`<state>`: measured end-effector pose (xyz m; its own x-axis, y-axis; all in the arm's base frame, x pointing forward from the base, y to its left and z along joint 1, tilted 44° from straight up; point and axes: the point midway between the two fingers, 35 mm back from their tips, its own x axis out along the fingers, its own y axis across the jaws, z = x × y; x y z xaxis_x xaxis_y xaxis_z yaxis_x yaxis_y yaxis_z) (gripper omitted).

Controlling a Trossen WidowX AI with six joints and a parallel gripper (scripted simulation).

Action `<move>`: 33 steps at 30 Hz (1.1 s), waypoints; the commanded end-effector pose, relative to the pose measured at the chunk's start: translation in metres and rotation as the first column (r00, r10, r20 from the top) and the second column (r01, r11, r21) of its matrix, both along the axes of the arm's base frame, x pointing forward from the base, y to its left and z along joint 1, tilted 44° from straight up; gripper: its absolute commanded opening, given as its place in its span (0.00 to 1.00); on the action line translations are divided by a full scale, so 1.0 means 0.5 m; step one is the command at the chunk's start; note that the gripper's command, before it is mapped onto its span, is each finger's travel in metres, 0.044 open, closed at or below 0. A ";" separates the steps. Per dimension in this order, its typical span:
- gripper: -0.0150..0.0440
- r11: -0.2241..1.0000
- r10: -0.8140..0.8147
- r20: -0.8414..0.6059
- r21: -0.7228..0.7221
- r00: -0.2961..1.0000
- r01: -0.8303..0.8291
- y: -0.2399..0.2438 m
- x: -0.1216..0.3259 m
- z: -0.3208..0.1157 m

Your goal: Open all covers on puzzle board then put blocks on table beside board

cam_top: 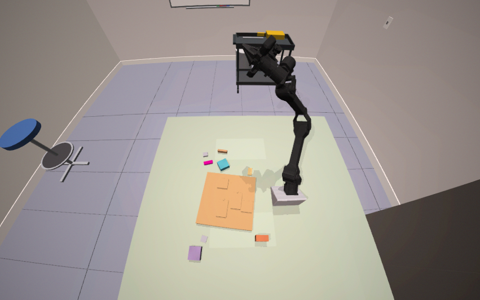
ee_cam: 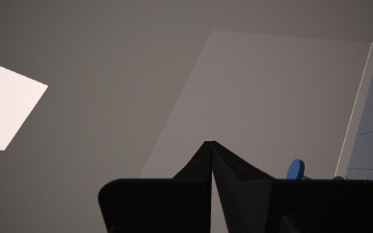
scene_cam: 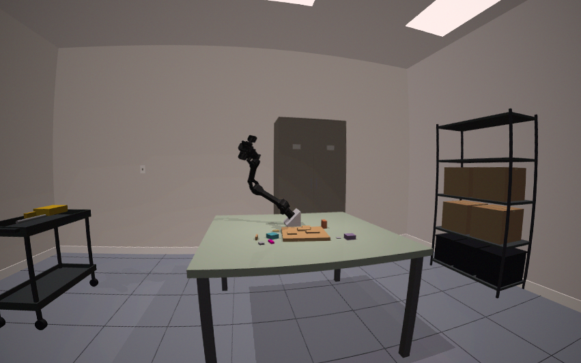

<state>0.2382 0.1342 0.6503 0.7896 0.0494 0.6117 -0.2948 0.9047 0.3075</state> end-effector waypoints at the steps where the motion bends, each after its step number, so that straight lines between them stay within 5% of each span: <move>1: 0.25 1.000 -0.007 -0.034 -0.030 0.999 0.006 0.015 0.026 -0.022; 33: 0.25 0.960 -0.158 -0.350 -0.273 0.923 0.061 0.064 0.214 -0.237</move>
<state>0.3365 0.1665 0.5439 0.9533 0.0718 0.2935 -0.1184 0.9824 0.1442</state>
